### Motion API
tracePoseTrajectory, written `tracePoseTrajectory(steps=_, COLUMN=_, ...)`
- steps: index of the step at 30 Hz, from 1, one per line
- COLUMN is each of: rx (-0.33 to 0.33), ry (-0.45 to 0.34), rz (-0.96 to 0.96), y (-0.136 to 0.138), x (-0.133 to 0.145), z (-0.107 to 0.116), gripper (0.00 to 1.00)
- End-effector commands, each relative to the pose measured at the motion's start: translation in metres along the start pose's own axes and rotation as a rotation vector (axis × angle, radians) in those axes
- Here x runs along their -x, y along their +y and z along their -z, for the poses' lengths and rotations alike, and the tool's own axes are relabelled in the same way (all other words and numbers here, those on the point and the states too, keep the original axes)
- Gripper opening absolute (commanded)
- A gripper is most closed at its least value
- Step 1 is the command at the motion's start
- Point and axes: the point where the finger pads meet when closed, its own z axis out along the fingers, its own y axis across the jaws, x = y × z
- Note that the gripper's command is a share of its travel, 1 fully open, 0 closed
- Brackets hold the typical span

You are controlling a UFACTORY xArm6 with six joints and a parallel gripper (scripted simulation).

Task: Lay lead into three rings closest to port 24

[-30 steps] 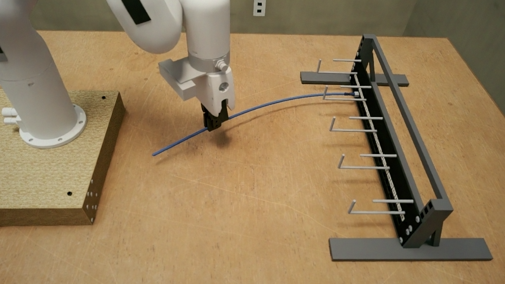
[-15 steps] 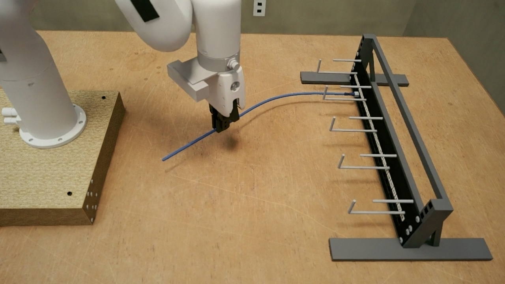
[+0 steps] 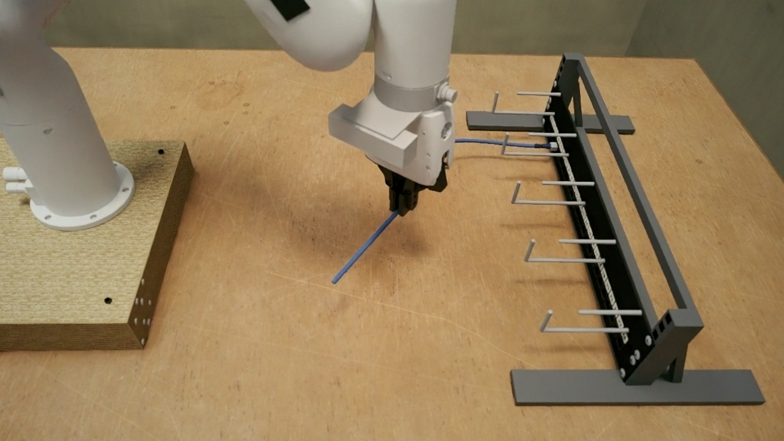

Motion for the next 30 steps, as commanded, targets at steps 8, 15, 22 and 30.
tracePoseTrajectory(steps=8, rx=0.026, ry=-0.013, rz=0.246, y=-0.083, x=0.005, z=0.029, gripper=0.0)
tracePoseTrajectory(steps=15, rx=0.025, ry=-0.014, rz=0.377, y=-0.127, x=0.007, z=0.045, gripper=0.0)
tracePoseTrajectory(steps=22, rx=0.025, ry=-0.016, rz=0.473, y=-0.159, x=0.008, z=0.057, gripper=0.0)
tracePoseTrajectory(steps=30, rx=0.023, ry=-0.017, rz=0.612, y=-0.205, x=0.009, z=0.074, gripper=0.0)
